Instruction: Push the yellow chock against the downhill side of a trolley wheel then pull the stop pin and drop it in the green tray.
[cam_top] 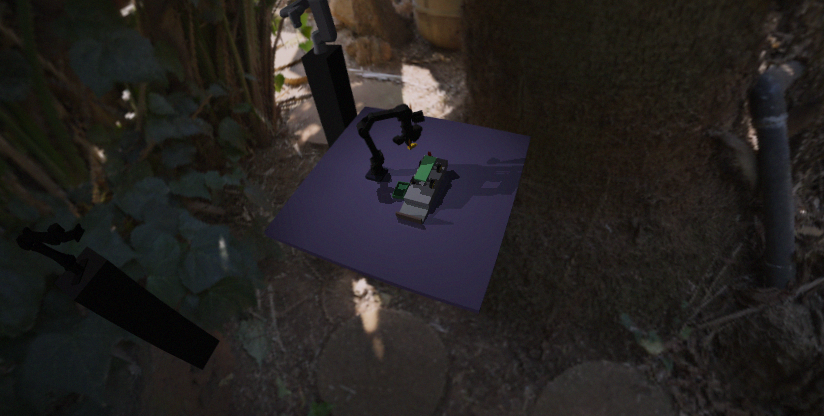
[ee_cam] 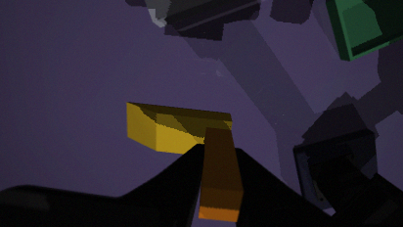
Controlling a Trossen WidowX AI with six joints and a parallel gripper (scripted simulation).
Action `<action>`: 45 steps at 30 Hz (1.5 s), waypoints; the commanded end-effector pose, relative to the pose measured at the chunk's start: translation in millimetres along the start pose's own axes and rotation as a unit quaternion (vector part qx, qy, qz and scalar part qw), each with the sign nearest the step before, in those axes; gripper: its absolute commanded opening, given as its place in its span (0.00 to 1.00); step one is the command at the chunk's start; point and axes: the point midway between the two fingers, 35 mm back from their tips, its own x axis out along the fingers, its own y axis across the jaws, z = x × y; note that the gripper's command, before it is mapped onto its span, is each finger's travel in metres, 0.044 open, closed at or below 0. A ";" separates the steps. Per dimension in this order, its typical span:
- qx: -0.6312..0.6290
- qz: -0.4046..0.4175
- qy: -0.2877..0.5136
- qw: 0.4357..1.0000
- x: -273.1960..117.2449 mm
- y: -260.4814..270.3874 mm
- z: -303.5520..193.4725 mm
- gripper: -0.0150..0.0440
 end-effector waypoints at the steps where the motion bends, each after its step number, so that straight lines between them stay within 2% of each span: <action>1: -0.069 -0.001 0.000 0.998 -0.2 0.0 0.2 0.25; 10: -0.209 -0.001 0.001 0.978 -0.2 0.0 0.2 0.25; 19: -0.212 -0.001 0.001 0.977 0.1 -3.3 3.1 0.25; 45: -0.212 -0.004 -0.001 0.977 6.7 -64.1 56.5 0.25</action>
